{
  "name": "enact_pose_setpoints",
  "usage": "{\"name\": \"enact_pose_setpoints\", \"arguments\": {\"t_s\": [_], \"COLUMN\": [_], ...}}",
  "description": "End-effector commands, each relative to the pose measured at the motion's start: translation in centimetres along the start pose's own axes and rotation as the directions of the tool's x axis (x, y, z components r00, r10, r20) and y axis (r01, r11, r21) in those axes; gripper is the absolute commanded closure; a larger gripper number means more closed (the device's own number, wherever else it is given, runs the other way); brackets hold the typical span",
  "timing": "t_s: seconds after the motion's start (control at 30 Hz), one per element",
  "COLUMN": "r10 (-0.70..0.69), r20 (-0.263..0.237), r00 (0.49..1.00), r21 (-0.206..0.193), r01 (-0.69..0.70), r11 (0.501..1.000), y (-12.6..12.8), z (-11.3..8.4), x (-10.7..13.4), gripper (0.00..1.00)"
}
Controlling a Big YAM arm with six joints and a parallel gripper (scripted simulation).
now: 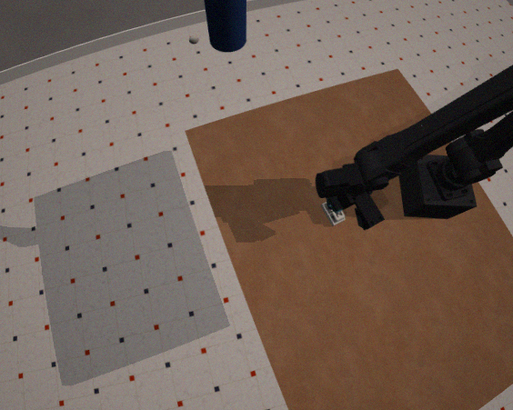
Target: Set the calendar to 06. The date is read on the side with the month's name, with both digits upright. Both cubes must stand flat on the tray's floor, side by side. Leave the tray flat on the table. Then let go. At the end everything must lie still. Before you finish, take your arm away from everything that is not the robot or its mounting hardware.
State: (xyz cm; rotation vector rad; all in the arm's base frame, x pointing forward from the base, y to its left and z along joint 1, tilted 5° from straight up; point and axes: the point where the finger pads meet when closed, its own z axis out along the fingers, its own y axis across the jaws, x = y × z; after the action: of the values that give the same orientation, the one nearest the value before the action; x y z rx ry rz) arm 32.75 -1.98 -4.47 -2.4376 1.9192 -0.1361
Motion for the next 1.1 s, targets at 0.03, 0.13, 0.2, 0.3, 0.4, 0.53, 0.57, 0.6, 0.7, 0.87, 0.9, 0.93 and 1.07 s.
{"name": "enact_pose_setpoints", "arguments": {"t_s": [0.03,0.13,0.2,0.3,0.4,0.53,0.57,0.6,0.7,0.87,0.9,0.93,1.07], "r10": [0.0,0.0,0.0,0.0,0.0,0.0,0.0,0.0,0.001,0.001,0.001,0.001,0.001], "r20": [0.003,0.003,0.003,0.003,0.003,0.003,0.002,0.001,-0.003,-0.005,-0.005,-0.005,-0.005], "r00": [1.0,1.0,1.0,1.0,1.0,1.0,1.0,1.0,1.0,1.0,1.0,1.0,1.0], "r21": [0.001,0.001,0.001,0.001,0.001,0.001,0.005,0.009,0.02,0.026,0.026,0.026,0.026], "r01": [0.0,0.0,0.0,0.0,0.0,0.0,0.0,0.0,-0.001,-0.001,-0.001,-0.001,-0.001], "r11": [1.0,1.0,1.0,1.0,1.0,1.0,1.0,1.0,1.0,1.0,1.0,1.0,1.0], "y": [0.2,0.2,0.2,0.2,0.2,0.2,0.0,-0.3,-1.0,-1.4,-1.4,-1.4,-1.4], "z": [0.4,0.4,0.4,0.4,0.4,0.4,0.4,0.3,0.0,-0.1,-0.1,-0.1,-0.1], "x": [0.4,0.4,0.4,0.4,0.4,0.4,0.5,0.5,0.8,0.9,0.9,0.9,0.9], "gripper": [0.55,0.55,0.55,0.55,0.55,0.55,0.55,0.55,0.55,0.55,0.55,0.55,0.55]}}
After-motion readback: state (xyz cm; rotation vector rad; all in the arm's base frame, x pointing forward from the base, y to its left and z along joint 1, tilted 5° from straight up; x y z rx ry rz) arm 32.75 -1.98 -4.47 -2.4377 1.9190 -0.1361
